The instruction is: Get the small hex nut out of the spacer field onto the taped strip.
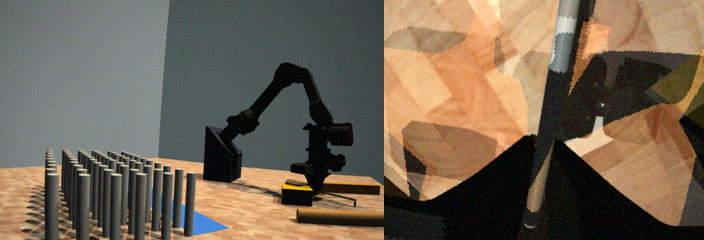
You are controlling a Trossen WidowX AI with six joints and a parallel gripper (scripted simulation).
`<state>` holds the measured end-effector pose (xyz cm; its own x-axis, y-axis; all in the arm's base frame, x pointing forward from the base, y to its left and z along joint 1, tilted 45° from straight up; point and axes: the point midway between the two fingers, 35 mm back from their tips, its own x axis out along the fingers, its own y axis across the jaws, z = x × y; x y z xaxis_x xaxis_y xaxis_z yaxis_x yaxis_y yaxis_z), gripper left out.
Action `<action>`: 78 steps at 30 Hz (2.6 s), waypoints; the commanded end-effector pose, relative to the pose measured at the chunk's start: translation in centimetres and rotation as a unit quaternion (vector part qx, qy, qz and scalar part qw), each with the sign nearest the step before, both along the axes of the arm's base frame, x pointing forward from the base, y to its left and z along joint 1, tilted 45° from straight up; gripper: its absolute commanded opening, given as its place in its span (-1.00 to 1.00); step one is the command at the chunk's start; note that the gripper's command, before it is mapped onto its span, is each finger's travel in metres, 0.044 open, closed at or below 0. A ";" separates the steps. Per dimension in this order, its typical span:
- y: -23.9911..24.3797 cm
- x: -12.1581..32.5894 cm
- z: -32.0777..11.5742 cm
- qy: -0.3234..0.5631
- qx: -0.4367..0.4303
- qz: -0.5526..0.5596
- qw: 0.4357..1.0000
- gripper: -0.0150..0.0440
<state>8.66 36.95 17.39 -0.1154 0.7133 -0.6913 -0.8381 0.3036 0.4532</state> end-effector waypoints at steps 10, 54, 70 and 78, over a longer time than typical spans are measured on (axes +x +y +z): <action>0.3 0.0 -0.4 0.000 -0.001 0.000 1.000 -0.49; -1.7 0.4 1.9 -0.001 0.000 0.000 1.000 1.00; -4.9 0.7 4.8 -0.001 -0.001 0.000 1.000 1.00; -4.9 0.7 4.8 -0.001 -0.001 0.000 1.000 1.00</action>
